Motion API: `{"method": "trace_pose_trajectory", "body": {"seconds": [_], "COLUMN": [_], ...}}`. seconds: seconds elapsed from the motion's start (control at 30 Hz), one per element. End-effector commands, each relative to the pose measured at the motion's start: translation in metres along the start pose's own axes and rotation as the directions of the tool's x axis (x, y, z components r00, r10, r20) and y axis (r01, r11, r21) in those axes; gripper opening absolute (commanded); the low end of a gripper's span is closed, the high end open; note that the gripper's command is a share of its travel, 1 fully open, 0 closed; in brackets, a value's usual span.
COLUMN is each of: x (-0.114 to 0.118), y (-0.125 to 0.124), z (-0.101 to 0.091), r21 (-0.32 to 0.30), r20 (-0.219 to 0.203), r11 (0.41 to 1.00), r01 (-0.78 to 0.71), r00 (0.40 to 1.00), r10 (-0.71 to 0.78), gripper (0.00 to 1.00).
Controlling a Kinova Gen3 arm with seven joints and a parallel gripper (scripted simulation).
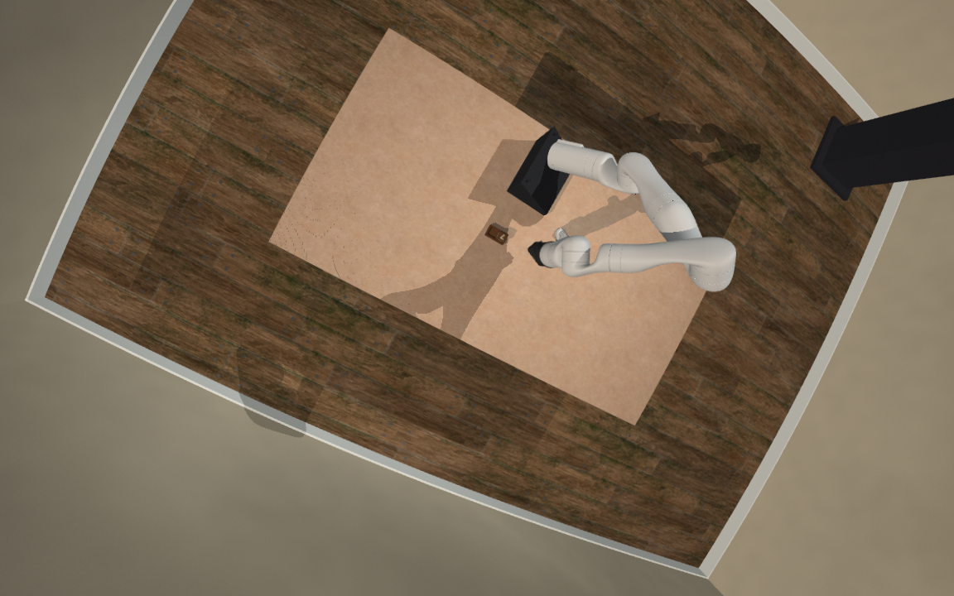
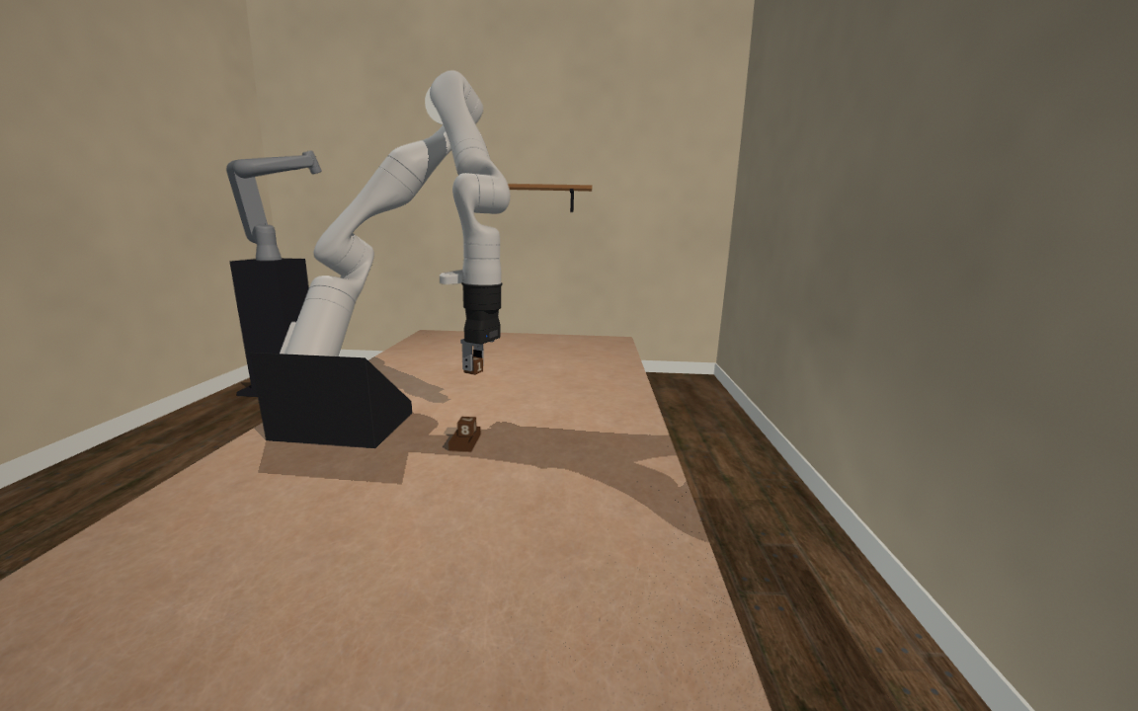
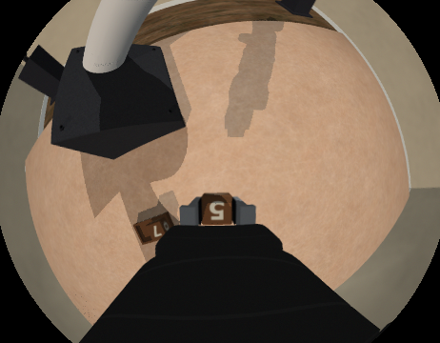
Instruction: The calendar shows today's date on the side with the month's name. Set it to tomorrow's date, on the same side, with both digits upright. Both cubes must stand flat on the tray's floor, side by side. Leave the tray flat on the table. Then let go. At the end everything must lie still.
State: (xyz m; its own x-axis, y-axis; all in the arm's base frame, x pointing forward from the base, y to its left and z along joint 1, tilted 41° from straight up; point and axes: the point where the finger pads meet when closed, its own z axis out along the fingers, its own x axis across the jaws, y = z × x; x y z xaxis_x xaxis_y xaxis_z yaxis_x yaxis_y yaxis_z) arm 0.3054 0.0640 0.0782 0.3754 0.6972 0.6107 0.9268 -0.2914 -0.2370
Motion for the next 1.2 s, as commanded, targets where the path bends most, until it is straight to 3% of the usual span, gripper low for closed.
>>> {"method": "trace_pose_trajectory", "body": {"seconds": [0.0, 0.47, 1.17], "x": [-0.004, -0.014, -0.015], "y": [0.004, 0.018, 0.019], "z": [-0.002, -0.003, -0.003], "r21": [-0.007, -0.016, -0.017], "r20": [-0.005, -0.003, -0.003], "r11": [1.0, 0.934, 0.922], "r01": [0.025, 0.357, 0.387], "r00": [1.0, 0.934, 0.922], "r10": [-0.025, -0.357, -0.387], "gripper": [0.57, 0.57, 0.57]}}
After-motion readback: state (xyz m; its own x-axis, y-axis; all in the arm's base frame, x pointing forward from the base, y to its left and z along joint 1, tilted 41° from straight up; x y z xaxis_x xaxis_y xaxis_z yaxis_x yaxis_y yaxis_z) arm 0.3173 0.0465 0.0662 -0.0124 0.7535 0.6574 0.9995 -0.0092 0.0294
